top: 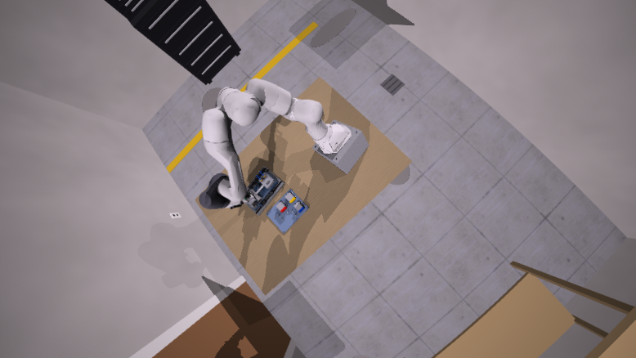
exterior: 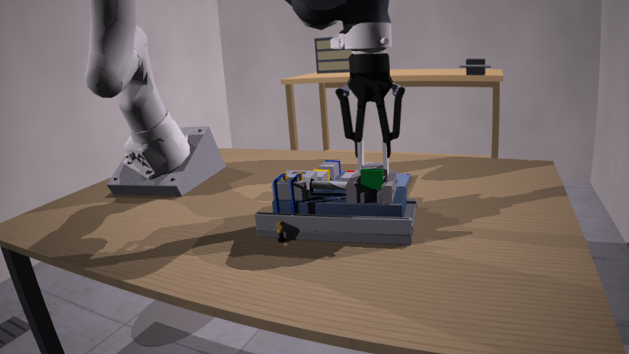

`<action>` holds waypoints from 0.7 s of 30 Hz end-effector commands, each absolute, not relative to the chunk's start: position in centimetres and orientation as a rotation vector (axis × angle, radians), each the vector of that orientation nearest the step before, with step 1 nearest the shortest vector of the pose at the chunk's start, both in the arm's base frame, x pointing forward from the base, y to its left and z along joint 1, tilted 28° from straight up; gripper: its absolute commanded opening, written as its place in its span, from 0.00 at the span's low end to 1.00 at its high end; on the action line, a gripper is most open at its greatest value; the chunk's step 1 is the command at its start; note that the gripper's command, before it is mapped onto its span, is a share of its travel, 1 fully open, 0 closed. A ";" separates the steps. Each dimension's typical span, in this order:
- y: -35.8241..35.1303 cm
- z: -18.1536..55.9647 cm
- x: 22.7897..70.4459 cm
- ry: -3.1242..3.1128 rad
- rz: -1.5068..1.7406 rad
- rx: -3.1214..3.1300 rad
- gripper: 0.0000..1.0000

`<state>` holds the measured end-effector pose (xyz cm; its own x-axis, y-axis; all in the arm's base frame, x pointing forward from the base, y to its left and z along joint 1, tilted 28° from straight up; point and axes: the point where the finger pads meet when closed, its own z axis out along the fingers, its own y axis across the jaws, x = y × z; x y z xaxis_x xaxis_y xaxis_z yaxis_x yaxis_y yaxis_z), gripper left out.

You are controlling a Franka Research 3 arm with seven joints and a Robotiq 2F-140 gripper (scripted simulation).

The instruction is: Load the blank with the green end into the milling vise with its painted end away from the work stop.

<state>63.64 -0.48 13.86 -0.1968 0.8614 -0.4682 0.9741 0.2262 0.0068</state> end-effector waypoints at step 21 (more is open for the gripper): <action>-0.6 13.8 63.6 2.129 -0.404 1.702 0.00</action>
